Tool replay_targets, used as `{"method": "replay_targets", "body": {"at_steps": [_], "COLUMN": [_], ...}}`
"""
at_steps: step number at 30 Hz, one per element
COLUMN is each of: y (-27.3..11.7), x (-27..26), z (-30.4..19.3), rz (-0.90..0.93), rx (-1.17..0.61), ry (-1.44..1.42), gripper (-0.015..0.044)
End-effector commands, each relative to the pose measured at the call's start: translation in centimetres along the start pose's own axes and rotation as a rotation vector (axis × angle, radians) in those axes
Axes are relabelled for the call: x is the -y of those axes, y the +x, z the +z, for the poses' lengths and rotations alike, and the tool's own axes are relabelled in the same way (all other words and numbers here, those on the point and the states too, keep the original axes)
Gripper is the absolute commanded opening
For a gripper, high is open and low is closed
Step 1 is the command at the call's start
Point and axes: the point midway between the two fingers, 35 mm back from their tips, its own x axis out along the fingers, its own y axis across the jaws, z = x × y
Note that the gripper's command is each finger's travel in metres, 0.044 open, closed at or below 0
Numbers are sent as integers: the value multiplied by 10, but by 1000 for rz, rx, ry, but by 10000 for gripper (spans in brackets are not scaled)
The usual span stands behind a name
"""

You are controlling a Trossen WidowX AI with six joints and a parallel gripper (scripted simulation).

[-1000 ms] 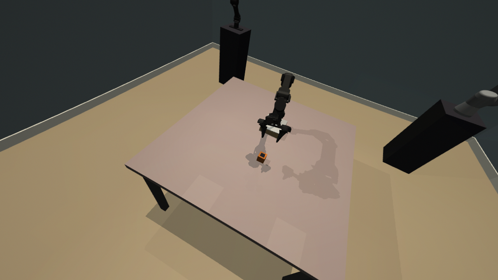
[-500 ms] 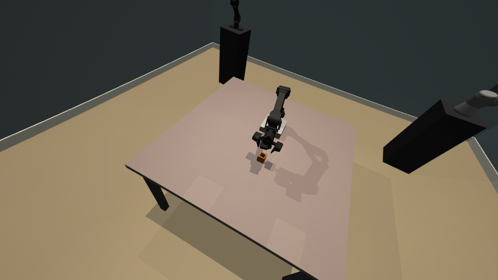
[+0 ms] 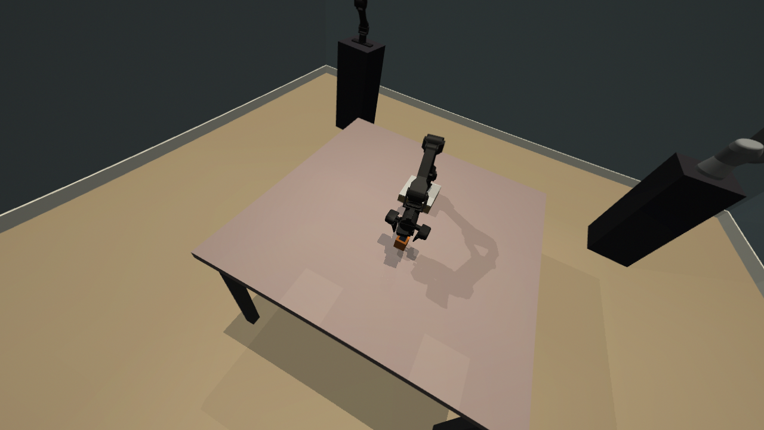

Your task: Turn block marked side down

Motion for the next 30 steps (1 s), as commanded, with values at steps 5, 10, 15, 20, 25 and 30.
{"method": "replay_targets", "body": {"at_steps": [5, 10, 15, 20, 25, 30], "y": [13, 22, 30, 36, 37, 37], "x": [1, 1, 1, 1, 1, 1], "z": [0, 0, 0, 0, 0, 0], "rz": [-5, -5, -5, -6, -6, -6], "rx": [-1, -2, -2, -2, -2, -2], "ry": [-6, -6, -6, -6, -6, -6], "gripper": [440, 440, 440, 440, 335, 223]}}
